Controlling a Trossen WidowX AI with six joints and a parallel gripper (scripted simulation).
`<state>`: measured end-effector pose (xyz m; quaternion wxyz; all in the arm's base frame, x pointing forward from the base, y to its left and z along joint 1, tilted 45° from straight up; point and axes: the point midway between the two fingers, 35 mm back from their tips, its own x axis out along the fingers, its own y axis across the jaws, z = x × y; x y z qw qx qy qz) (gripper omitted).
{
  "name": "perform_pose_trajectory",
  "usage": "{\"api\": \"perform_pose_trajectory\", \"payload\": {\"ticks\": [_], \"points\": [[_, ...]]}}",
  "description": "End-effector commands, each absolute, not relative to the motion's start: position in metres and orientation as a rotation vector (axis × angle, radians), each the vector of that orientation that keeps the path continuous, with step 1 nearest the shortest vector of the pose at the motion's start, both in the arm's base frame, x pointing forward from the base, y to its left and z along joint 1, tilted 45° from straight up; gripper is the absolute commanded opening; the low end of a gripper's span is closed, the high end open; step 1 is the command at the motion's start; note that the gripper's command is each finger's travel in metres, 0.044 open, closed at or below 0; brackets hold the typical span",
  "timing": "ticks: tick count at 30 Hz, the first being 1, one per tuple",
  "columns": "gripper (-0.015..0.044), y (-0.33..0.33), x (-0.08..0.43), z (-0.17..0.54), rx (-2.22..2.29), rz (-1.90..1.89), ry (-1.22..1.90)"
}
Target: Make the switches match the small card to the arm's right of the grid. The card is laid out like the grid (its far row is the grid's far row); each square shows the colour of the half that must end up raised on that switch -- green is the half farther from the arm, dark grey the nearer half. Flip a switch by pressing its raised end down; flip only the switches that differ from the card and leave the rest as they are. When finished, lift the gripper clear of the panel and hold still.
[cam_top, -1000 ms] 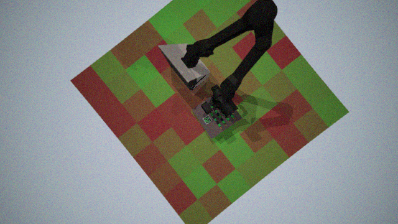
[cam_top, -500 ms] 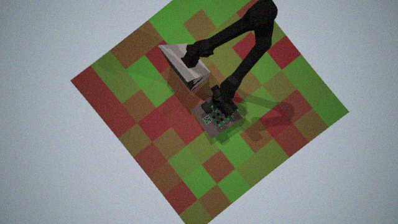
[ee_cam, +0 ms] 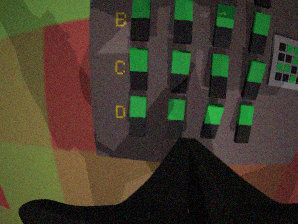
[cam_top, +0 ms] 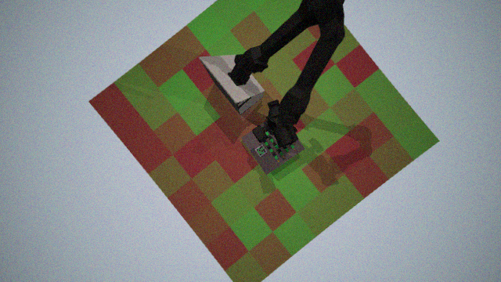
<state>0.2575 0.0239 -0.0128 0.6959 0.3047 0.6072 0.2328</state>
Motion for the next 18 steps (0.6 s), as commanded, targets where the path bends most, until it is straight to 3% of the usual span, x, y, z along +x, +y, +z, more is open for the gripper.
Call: {"api": "perform_pose_trajectory", "payload": {"ticks": [1, 18], "points": [[0.0, 0.01, 0.284, -0.013, 0.672, 0.519, 1.347], [0.0, 0.003, 0.298, -0.014, 0.671, 0.519, 1.347]]}}
